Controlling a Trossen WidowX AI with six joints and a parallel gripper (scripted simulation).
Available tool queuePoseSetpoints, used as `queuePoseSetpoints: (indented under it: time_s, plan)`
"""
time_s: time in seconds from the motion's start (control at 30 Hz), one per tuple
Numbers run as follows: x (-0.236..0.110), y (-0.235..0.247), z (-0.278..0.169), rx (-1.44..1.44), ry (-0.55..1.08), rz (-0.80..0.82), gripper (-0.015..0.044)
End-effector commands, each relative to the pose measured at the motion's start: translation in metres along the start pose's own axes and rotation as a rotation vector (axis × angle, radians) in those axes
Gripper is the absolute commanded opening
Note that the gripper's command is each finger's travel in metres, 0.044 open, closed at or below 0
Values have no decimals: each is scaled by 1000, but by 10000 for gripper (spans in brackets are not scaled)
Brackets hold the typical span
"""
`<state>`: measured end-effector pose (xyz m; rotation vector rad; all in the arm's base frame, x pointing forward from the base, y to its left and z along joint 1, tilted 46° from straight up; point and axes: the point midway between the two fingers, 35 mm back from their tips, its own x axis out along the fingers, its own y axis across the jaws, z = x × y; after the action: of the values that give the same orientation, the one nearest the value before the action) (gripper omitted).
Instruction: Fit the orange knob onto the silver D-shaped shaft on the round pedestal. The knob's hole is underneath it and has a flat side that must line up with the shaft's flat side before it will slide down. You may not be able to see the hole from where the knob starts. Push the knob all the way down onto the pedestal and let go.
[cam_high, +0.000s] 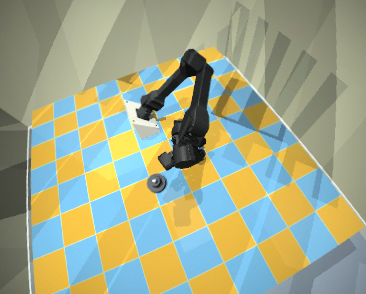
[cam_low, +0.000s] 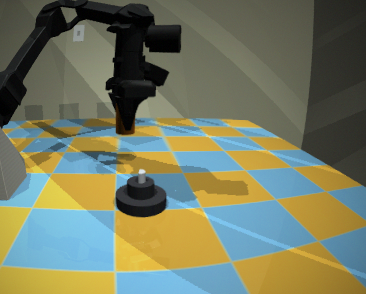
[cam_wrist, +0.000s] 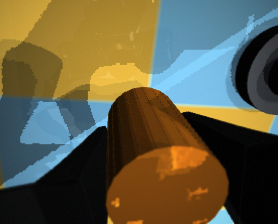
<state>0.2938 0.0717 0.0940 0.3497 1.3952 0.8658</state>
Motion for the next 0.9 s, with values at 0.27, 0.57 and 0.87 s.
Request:
queuePoseSetpoints:
  time_s: [0.27, 0.57, 0.87]
  plan:
    - [-41, -2, 1, -3, 0, 3, 0]
    - [-54, -6, 1, -3, 0, 8, 0]
    - [-46, -33, 3, -4, 0, 5, 0]
